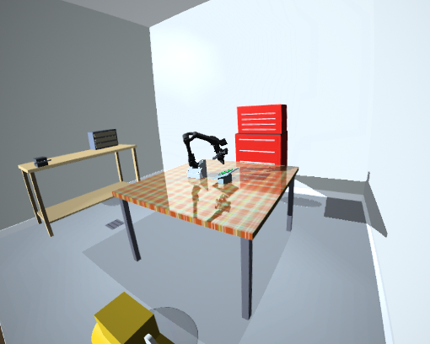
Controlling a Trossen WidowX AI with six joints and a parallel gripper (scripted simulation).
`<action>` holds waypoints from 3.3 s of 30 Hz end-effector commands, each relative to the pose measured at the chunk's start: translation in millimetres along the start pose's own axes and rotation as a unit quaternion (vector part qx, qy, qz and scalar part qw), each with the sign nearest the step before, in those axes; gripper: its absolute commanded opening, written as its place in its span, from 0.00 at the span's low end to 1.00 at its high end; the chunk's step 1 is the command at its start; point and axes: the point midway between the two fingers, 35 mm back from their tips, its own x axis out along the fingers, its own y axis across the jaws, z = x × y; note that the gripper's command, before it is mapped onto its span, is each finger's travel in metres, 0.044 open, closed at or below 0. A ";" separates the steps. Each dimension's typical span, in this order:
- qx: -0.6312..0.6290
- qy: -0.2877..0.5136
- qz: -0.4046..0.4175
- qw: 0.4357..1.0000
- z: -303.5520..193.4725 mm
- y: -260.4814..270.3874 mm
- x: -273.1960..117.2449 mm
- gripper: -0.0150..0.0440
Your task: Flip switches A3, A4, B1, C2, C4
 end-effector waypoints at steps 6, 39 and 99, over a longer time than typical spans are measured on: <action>0.000 0.006 -0.001 1.000 -38.6 -22.2 -1.8 0.25; 0.000 -0.007 -0.002 1.000 -40.3 -23.1 57.5 0.25; 0.000 -0.007 -0.002 1.000 -40.4 -23.2 62.3 0.25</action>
